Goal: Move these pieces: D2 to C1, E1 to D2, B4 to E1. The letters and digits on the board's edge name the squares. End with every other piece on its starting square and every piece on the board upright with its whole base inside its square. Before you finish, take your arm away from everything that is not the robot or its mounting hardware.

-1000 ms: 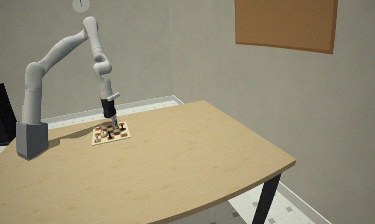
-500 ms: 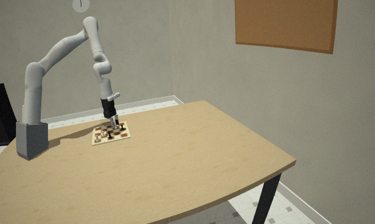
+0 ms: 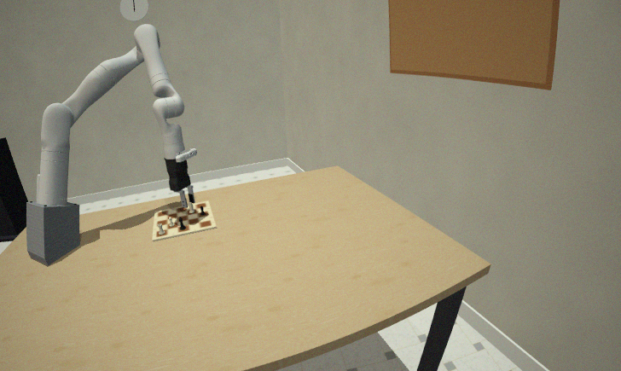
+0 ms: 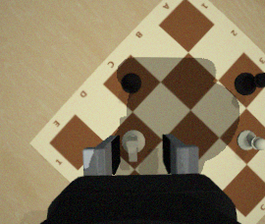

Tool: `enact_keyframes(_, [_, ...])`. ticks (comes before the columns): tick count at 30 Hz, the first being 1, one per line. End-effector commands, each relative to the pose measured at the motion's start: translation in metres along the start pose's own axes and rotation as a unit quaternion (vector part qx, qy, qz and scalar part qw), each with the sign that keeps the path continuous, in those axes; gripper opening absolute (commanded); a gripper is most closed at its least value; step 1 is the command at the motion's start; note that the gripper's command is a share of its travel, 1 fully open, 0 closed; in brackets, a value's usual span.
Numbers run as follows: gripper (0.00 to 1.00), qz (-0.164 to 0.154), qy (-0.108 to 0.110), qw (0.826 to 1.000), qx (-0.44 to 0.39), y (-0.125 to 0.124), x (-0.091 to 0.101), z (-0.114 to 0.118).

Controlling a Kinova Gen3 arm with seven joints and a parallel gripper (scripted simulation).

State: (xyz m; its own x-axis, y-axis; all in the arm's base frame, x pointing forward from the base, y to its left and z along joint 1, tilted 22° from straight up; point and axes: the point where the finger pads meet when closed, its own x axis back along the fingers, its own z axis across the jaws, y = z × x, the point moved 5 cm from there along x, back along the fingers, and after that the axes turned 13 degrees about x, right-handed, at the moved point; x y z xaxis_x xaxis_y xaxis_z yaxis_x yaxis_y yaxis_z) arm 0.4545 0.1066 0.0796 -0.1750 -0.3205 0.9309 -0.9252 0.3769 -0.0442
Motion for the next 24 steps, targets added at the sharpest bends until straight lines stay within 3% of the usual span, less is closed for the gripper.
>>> enact_keyframes(1, [0.73, 0.006, -0.006, 1.0, 0.002, -0.003, 0.009, -0.006])
enact_keyframes(12, [0.73, 0.006, -0.006, 1.0, 0.002, -0.002, 0.063, -0.005])
enact_keyframes(21, [0.73, 0.006, -0.006, 1.0, 0.002, -0.002, 0.071, -0.005])
enact_keyframes(22, [1.0, 0.006, -0.006, 1.0, 0.002, -0.002, 0.071, -0.005])
enact_keyframes(24, [1.0, 0.006, -0.006, 1.0, 0.002, -0.002, 0.071, -0.005])
